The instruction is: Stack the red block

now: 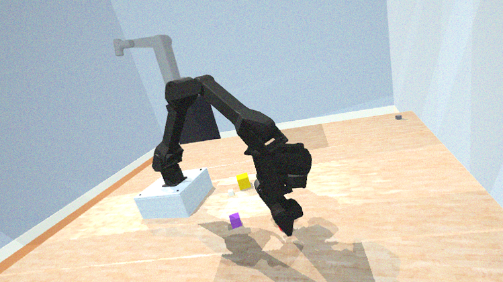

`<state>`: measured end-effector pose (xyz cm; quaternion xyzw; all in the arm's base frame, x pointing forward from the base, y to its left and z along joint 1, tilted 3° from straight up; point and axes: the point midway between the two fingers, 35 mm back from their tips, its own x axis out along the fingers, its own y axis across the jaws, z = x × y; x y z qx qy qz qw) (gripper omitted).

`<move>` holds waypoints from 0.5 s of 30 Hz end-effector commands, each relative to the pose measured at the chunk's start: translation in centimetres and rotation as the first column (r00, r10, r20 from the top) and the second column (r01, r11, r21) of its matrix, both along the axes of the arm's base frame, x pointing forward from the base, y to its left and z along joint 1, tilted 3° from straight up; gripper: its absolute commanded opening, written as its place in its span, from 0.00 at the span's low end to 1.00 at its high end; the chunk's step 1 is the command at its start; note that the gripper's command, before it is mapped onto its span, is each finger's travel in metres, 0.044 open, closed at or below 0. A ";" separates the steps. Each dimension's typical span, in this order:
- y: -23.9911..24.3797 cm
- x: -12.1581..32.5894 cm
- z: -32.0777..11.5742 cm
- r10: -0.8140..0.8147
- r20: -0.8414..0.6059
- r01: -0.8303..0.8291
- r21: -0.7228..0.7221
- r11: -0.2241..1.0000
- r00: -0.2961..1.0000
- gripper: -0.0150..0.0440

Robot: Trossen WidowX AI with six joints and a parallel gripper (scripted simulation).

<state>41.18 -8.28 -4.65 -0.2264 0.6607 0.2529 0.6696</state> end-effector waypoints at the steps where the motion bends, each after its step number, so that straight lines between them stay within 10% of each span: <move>1: 0.0 -0.1 0.0 -0.002 -0.004 0.002 -0.003 1.000 1.000 1.00; 15: 0.0 -0.1 0.0 -0.002 -0.004 0.002 -0.003 1.000 1.000 0.38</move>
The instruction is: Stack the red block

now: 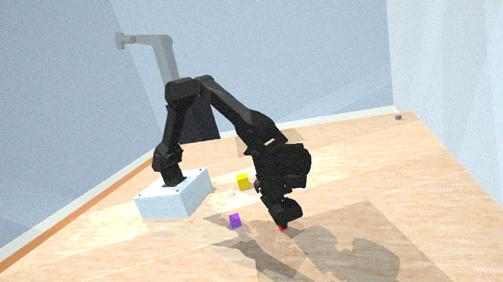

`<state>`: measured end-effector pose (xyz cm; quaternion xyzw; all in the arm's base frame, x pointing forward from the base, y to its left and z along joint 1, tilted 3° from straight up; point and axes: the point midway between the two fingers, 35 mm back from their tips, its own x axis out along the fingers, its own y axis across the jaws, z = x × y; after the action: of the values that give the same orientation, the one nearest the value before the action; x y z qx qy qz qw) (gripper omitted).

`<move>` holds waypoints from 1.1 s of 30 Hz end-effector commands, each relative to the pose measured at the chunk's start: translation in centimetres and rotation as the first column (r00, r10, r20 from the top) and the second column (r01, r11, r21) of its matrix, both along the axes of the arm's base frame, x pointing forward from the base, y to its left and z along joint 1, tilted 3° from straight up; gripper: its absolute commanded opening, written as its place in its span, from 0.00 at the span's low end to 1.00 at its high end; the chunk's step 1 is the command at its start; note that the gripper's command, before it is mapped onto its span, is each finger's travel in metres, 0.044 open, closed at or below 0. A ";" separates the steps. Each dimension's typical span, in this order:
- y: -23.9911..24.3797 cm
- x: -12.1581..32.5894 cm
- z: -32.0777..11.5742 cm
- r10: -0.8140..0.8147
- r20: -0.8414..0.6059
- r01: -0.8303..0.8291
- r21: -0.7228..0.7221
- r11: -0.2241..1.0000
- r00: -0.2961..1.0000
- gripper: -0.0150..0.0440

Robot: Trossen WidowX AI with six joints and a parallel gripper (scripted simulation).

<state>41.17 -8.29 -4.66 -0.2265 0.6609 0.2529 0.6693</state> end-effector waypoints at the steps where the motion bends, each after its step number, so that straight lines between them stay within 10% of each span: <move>1: 0.0 0.0 0.0 -0.002 -0.003 0.002 -0.003 1.000 1.000 0.37; 33: -0.4 0.1 11.7 -0.002 -0.003 0.002 -0.003 1.000 1.000 0.25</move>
<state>41.26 -8.61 6.04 -0.2226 0.6641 0.2527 0.6675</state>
